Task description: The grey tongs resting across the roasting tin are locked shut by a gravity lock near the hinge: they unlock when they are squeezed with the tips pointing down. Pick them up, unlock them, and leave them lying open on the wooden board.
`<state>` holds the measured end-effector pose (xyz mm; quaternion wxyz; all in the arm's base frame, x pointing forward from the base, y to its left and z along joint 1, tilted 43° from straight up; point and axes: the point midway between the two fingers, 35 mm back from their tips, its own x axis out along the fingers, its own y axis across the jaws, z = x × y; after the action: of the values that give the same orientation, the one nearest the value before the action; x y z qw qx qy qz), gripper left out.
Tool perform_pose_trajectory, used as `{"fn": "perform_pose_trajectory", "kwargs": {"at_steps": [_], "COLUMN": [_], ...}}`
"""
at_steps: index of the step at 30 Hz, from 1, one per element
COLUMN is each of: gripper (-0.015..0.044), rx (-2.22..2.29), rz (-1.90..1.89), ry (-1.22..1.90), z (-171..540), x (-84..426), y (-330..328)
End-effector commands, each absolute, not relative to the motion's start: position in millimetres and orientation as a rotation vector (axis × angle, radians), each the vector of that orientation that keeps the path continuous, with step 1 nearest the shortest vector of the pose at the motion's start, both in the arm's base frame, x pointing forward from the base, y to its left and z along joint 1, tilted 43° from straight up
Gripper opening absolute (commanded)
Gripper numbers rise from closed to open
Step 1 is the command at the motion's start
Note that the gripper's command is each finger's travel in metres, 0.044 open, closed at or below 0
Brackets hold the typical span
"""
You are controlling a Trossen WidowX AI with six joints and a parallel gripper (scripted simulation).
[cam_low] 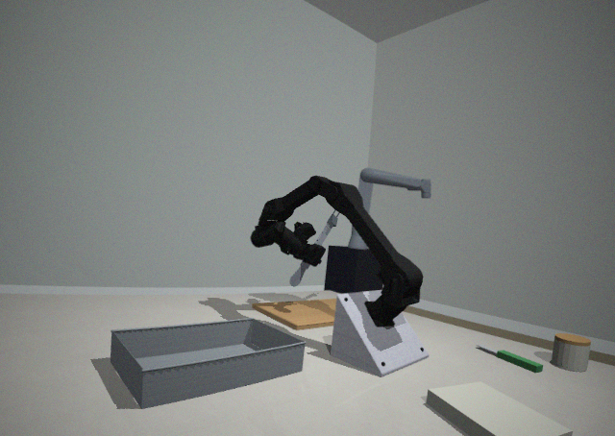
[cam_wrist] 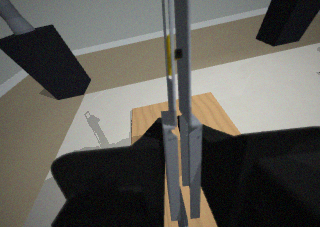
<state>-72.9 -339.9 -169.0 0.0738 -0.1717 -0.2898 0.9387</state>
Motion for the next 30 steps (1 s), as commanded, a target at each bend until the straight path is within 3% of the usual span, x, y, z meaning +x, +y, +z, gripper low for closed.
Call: {"fn": "perform_pose_trajectory", "kwargs": {"at_steps": [1, 30], "gripper": [-0.0150, -0.0150], "rx": [-0.499, -0.522], "rz": [2.831, 2.810], "ry": [-0.870, -0.872], "z": [-168.7, -168.9], "x": [-73.0, -74.4], "y": [-340.6, -340.0]}}
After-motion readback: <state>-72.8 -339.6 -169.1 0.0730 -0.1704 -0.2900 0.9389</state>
